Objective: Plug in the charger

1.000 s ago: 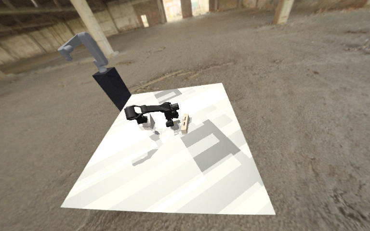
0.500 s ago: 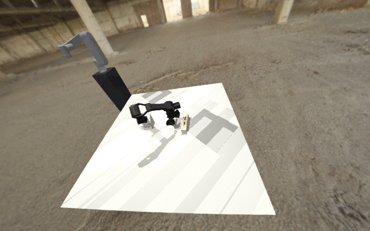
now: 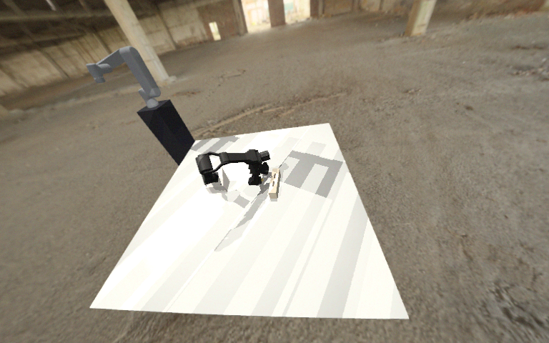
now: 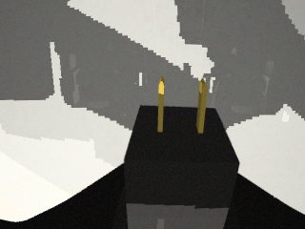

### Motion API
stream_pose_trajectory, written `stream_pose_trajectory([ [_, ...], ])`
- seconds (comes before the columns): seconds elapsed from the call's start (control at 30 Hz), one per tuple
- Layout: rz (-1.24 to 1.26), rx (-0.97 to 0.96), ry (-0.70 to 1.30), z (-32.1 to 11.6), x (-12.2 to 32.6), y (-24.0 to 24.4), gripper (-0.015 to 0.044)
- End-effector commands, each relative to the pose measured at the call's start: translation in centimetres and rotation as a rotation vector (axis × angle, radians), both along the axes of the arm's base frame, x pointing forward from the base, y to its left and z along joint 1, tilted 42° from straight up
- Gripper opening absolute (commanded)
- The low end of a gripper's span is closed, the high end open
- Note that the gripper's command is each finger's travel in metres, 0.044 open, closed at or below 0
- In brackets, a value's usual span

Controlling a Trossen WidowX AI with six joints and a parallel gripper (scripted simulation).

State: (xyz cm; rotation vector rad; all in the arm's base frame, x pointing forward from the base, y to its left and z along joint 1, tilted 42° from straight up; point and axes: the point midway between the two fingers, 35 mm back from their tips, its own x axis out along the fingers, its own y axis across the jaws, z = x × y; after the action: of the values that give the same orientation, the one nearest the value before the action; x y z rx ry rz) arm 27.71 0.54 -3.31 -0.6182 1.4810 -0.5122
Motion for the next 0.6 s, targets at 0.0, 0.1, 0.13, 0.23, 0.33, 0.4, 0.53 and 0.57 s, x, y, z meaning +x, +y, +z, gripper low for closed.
stream_pose_trajectory([
  [0.0,-0.01,0.005,-0.009,0.0,0.5,0.2,0.0],
  [0.1,-0.014,0.006,-0.013,-0.1,0.8,0.2,0.0],
  [0.13,-0.016,0.006,-0.014,-0.1,1.0,0.2,0.0],
  [0.23,-0.02,0.006,-0.018,-0.1,1.3,0.3,0.0],
  [0.33,-0.024,0.007,-0.021,-0.2,1.6,0.3,0.0],
  [0.4,-0.027,0.007,-0.024,-0.2,1.9,0.4,0.0],
  [0.53,-0.032,0.008,-0.029,-0.3,2.3,0.5,0.0],
  [0.57,-0.033,0.008,-0.03,-0.3,2.4,0.5,0.0],
])
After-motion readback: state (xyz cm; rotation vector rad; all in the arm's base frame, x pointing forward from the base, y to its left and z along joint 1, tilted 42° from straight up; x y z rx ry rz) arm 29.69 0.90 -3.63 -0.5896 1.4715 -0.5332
